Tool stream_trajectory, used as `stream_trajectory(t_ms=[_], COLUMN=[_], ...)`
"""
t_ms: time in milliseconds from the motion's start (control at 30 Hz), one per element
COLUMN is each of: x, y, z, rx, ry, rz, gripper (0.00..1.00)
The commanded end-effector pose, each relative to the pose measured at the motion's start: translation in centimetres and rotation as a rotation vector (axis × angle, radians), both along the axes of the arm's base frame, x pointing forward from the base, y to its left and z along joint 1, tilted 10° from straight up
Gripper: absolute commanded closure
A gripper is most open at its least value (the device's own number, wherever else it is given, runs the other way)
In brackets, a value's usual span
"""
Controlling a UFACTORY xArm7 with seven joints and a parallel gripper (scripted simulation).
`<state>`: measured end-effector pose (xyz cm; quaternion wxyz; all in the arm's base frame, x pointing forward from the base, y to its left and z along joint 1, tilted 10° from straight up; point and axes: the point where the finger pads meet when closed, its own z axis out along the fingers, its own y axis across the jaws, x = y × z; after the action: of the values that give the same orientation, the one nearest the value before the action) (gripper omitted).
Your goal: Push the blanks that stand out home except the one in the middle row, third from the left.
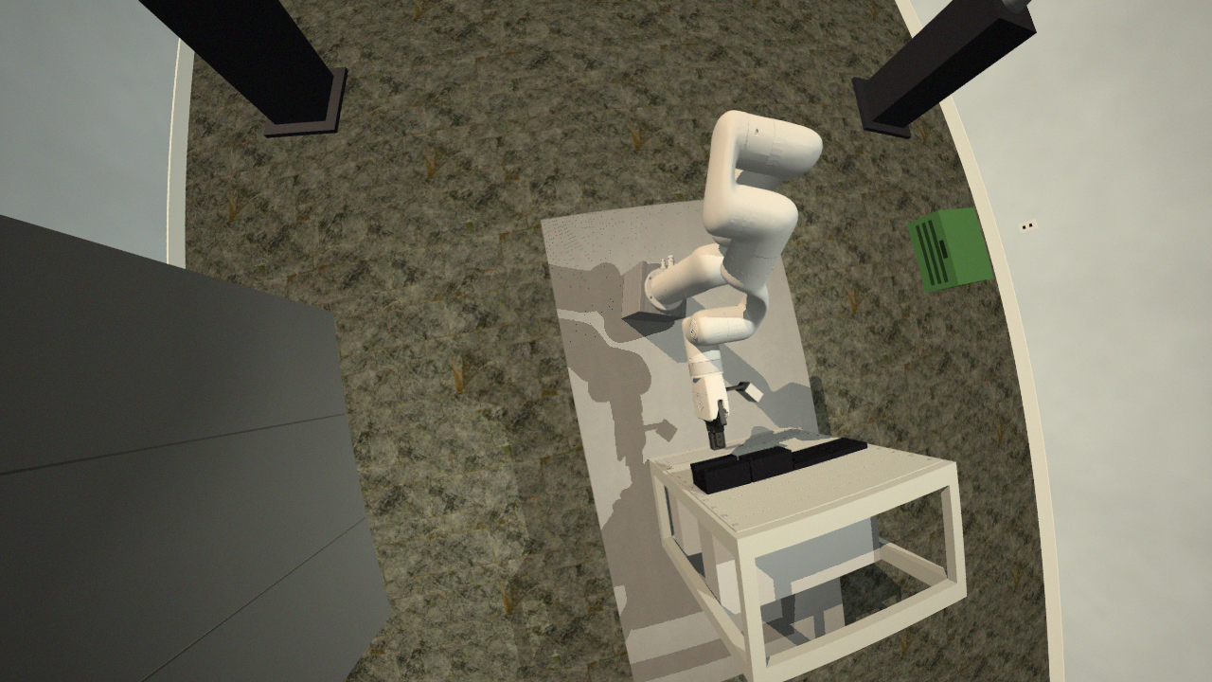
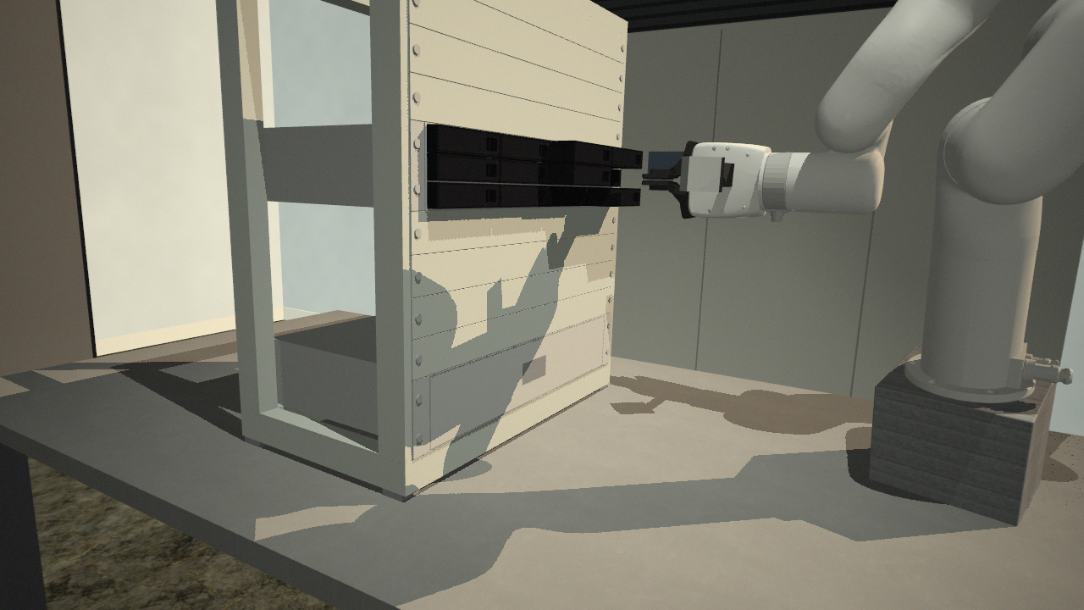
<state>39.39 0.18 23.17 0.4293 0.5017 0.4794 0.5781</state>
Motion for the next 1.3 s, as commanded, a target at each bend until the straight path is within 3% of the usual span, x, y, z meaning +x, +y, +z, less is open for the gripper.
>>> stream_trajectory(t_ms=[0, 433, 1267], x=[0.1, -0.2, -3.9], y=[0.0, 0.6, 8.8], z=[0.1, 0.5, 4.8], rx=[0.0, 0.0, 0.0], ry=[-0.003, -0.003, -0.003], rz=[-0.001, -0.001, -0.001], gripper=[1.0, 1.0, 1.0])
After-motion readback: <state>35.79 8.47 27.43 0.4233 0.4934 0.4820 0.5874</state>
